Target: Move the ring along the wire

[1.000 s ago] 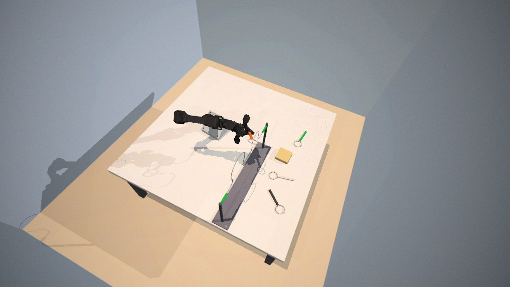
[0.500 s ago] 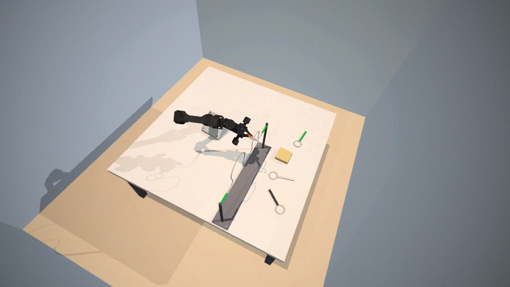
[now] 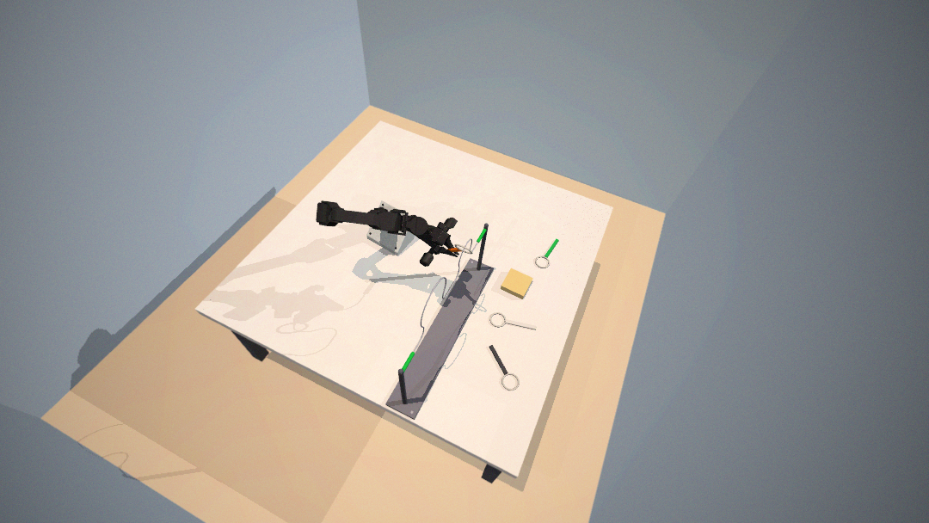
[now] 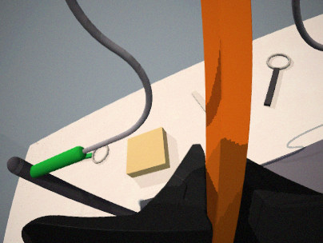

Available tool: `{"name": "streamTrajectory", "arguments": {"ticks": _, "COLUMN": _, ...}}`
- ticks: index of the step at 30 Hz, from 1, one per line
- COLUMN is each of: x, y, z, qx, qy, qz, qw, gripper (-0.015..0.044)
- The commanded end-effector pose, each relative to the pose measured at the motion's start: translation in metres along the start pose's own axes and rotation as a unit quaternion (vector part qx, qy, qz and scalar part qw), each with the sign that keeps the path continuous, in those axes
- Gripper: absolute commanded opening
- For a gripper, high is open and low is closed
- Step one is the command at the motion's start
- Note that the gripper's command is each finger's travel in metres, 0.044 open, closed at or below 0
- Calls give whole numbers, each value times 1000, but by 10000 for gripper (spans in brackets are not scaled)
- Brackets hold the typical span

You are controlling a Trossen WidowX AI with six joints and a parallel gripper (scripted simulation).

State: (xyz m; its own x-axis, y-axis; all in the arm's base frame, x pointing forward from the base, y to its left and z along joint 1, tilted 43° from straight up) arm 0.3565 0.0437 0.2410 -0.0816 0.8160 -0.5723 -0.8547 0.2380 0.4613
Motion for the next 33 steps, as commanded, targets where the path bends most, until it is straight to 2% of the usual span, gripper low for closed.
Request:
{"name": "streamTrajectory", "arguments": {"ticks": 1, "x": -3, "y": -1, "z": -4, "qx": 4, "qy": 37, "qz": -19, "qw": 999, "gripper": -150}}
{"name": "streamTrajectory", "arguments": {"ticks": 17, "x": -20, "y": -2, "z": -5, "qx": 4, "qy": 177, "qz": -98, "qw": 979, "gripper": -150}}
{"name": "streamTrajectory", "arguments": {"ticks": 33, "x": -37, "y": 0, "z": -2, "qx": 5, "qy": 313, "qz": -175, "qw": 933, "gripper": -150}}
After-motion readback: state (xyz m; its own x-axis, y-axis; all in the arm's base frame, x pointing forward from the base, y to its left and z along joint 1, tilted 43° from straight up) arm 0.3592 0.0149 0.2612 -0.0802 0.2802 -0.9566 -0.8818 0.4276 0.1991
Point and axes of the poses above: the point midway between the two fingers, 35 mm back from their tips, its own y axis back along the fingers, its own x axis across the jaws, z = x × y, the point moved 2 cm from there along y, back along the fingers, and after that the axes turned 14 degrees about y, right-handed, at the moved point
